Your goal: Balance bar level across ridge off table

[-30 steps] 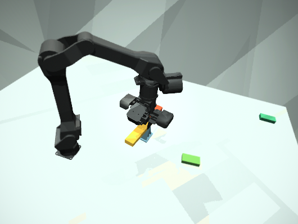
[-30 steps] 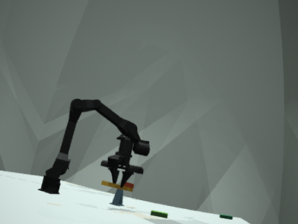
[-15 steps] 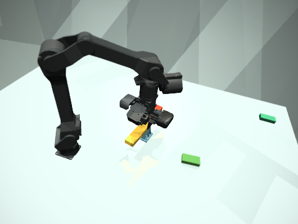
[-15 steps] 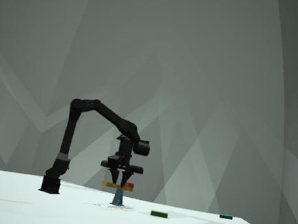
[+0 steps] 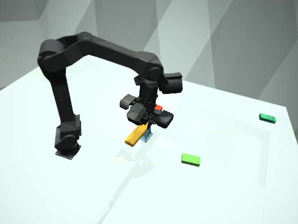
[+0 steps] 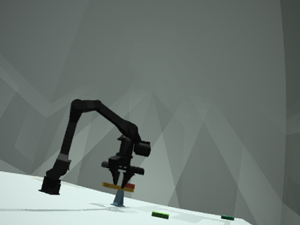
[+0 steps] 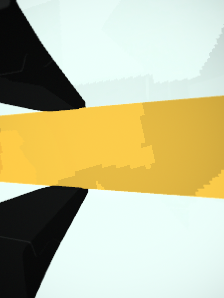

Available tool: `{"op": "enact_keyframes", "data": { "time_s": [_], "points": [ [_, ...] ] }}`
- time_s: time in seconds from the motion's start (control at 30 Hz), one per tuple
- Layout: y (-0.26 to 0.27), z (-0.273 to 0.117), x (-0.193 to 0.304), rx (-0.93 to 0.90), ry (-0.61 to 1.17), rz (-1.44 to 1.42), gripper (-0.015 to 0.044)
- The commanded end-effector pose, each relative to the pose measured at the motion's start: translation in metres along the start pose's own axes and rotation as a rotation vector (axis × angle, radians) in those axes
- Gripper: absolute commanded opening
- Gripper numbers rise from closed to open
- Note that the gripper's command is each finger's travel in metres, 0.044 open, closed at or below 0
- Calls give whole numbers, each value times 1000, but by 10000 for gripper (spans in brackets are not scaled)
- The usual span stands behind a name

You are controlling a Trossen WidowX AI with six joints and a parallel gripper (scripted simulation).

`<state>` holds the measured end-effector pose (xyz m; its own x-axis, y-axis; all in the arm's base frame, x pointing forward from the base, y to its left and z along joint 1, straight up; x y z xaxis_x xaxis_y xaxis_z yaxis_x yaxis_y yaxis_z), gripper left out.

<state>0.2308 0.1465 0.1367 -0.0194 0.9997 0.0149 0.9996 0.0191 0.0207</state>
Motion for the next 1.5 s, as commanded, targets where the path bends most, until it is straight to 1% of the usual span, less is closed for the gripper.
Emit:
{"op": "enact_keyframes", "data": {
  "time_s": [0.0, 1.47],
  "points": [
    [0, 3, -1, 2, -3, -3, 0],
    [-1, 2, -1, 2, -3, -3, 0]
  ]
}}
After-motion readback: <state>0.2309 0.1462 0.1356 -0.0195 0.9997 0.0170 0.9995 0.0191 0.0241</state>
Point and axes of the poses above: the point midway between the two fingers, 35 mm back from their tips, its own z axis out along the fingers, its own y axis across the jaws, x = y × z, the point moved 2 cm from there along -z, back along the fingers, and after that the axes turned 13 degrees about -z, right-handed, at the moved point
